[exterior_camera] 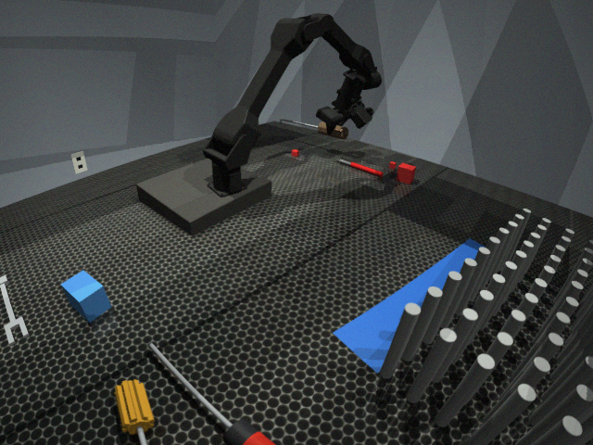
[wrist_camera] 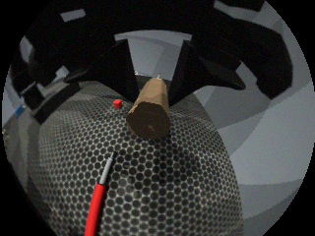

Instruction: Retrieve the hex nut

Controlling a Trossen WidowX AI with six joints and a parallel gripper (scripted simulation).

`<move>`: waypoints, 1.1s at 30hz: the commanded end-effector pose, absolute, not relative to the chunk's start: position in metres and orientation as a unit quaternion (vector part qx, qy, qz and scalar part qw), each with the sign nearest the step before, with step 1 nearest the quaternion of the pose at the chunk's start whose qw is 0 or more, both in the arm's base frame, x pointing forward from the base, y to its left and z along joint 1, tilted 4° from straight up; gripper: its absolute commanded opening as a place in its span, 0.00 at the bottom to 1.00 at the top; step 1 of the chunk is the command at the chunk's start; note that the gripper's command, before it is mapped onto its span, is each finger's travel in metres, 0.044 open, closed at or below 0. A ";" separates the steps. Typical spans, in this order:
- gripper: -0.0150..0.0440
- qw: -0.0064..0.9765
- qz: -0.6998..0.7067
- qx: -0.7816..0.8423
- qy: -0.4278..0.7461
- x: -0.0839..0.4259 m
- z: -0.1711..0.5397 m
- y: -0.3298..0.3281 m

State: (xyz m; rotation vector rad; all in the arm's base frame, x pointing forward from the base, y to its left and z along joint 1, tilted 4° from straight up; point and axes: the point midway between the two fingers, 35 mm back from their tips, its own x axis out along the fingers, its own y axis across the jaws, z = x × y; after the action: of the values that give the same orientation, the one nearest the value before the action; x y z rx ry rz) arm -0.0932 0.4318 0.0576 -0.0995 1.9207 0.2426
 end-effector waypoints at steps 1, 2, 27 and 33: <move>0.25 0.562 0.106 -0.042 0.819 -0.094 0.055 0.432; 0.25 0.562 0.106 -0.042 0.819 -0.094 0.054 0.432; 0.25 0.562 0.106 -0.042 0.819 -0.093 0.035 0.429; 0.25 0.562 0.106 -0.043 0.819 -0.092 0.031 0.428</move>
State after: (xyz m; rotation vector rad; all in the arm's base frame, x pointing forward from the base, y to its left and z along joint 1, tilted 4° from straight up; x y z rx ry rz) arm -0.0913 0.4283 0.0328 -0.0997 1.9206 0.2423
